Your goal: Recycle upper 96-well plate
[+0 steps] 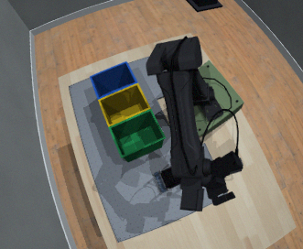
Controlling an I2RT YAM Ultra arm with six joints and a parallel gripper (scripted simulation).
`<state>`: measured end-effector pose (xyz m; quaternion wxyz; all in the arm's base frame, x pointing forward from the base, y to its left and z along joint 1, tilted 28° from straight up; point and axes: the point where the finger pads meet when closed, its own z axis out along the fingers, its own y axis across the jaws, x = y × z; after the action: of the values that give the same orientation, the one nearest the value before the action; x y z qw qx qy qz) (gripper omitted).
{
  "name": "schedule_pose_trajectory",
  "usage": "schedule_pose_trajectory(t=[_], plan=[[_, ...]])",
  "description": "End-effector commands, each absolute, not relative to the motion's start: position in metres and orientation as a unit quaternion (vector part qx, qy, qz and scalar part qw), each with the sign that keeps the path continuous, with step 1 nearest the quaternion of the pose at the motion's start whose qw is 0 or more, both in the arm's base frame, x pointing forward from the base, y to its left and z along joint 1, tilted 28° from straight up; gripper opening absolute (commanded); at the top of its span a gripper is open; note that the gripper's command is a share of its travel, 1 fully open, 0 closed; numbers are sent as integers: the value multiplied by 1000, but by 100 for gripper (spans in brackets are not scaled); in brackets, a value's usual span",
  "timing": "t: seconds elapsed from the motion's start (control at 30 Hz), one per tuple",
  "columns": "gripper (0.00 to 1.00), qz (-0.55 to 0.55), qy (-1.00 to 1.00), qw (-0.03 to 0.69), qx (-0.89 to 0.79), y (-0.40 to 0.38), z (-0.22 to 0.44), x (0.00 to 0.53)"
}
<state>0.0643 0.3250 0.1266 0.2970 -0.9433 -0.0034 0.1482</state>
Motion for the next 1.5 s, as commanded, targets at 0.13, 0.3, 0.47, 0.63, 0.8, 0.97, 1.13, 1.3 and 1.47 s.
schedule_pose_trajectory(t=[0.13,0.3,0.47,0.63,0.8,0.97,1.13,1.3,1.47], plan=[[100,147,-7,304,-941,327,131,63],[100,147,-7,304,-941,327,131,63],[100,147,-7,304,-941,327,131,63],[100,140,45,302,-942,325,142,73],[100,144,118,280,-942,322,140,74],[100,145,199,259,-934,319,139,77],[100,143,247,248,-926,315,137,84],[100,140,326,230,-906,312,137,87],[100,134,403,214,-880,307,136,93]])
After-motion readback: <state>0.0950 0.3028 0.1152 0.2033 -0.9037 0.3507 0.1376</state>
